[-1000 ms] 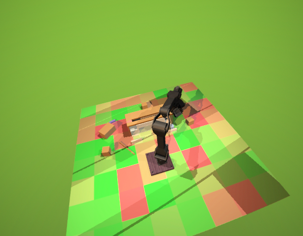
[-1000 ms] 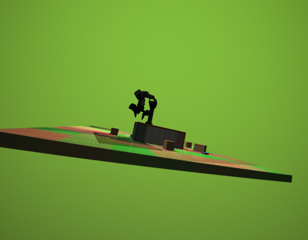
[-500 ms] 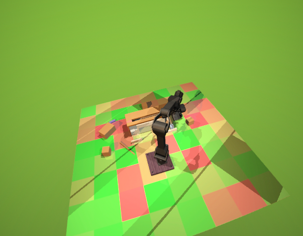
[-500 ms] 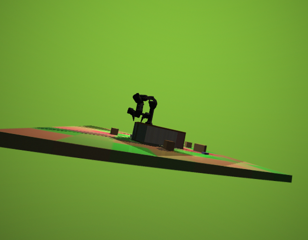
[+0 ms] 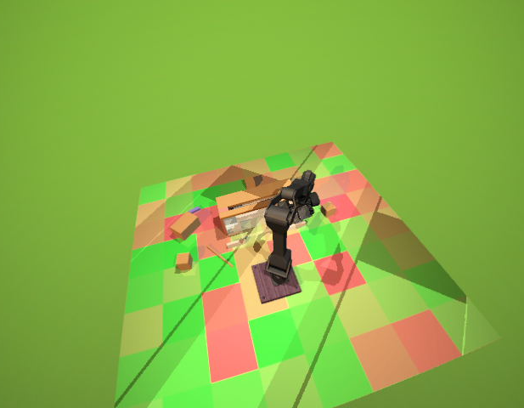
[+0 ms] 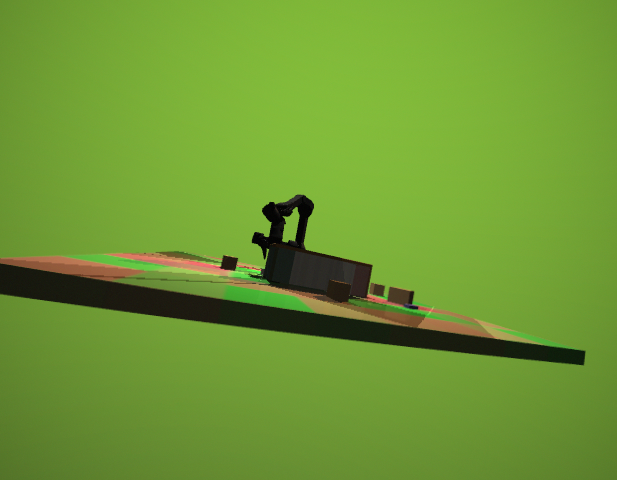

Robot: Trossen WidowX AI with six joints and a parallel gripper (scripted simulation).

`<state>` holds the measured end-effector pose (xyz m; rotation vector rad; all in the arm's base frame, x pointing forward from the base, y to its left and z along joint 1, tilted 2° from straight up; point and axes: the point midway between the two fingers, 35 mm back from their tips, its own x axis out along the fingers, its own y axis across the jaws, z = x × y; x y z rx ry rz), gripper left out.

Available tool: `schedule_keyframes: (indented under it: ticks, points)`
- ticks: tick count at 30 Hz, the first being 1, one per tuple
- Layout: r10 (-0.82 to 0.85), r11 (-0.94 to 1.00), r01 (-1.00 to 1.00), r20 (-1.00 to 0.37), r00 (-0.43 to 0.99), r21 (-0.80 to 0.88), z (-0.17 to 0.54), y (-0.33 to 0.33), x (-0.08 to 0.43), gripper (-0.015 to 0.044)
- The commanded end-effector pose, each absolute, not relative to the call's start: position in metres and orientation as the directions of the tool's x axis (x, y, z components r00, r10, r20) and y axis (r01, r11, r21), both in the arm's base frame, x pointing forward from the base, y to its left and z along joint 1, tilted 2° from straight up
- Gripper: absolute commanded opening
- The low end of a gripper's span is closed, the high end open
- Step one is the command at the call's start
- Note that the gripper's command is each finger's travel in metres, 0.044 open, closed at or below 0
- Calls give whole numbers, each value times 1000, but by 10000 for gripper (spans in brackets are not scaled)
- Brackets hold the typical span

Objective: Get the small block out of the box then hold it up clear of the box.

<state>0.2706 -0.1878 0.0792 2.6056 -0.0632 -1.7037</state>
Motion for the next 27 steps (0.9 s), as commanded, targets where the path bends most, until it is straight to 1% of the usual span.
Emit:
schedule_keyframes:
  ticks: [1, 27]
  points:
    - [-39, -999, -16, -918, 395, 36, 69, -187, 270, 285]
    - [-39, -999, -16, -918, 394, 35, 27, -187, 268, 285]
